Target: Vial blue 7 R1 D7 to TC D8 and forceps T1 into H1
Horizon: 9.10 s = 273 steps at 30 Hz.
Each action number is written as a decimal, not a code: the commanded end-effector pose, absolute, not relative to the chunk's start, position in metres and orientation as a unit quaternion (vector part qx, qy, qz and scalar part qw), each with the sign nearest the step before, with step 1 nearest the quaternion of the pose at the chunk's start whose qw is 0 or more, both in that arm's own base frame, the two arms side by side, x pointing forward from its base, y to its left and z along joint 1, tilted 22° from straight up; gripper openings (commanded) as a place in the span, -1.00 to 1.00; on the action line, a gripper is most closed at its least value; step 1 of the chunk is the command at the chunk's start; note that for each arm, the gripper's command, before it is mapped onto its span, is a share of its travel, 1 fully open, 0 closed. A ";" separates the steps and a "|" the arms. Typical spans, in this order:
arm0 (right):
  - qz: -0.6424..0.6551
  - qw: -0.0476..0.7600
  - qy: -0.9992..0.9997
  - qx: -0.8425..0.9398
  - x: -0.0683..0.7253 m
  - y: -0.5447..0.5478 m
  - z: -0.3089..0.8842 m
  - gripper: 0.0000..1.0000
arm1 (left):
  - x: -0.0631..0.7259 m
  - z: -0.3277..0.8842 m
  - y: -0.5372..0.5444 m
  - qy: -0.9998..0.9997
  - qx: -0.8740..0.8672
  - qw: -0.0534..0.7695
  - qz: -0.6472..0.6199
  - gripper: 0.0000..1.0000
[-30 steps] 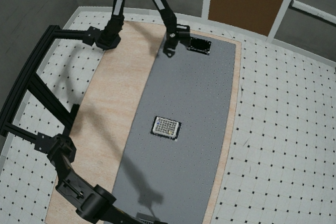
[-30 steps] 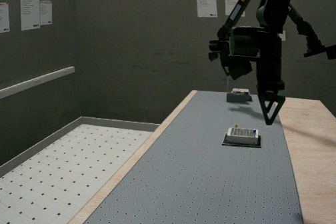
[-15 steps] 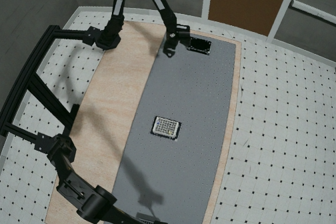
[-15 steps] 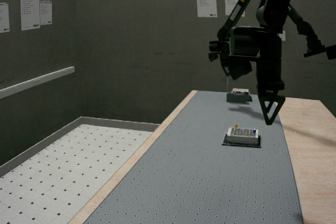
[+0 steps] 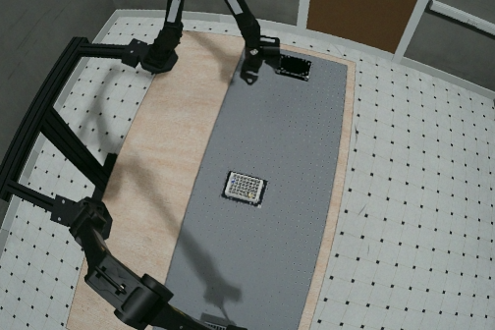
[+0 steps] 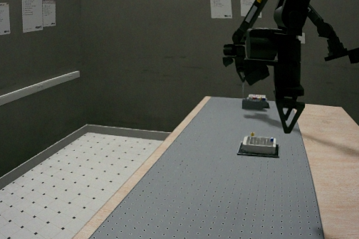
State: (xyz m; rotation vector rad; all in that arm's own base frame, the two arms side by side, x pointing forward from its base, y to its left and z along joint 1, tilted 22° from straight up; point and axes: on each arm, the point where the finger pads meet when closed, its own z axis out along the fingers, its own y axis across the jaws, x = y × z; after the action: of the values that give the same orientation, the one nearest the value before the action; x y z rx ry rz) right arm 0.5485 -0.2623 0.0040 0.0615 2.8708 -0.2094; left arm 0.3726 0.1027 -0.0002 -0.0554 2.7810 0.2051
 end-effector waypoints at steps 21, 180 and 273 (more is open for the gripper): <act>-0.074 0.136 0.988 0.020 0.567 -0.262 -0.010 -0.86 | 0.379 0.005 0.103 0.980 -0.015 0.183 0.075 1.00; -0.073 0.134 0.988 0.020 0.577 -0.266 -0.048 -0.86 | 0.379 0.005 0.103 0.980 -0.015 0.183 0.075 1.00; -0.073 0.131 0.988 0.021 0.567 -0.271 -0.042 -0.60 | 0.379 0.005 0.103 0.980 -0.015 0.183 0.075 1.00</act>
State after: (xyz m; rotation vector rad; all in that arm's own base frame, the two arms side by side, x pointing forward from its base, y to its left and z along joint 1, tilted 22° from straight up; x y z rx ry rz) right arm 0.5610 -0.2676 -0.0522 0.0616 2.8880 -0.2000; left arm 0.3726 0.1027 -0.0002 -0.0554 2.7810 0.2051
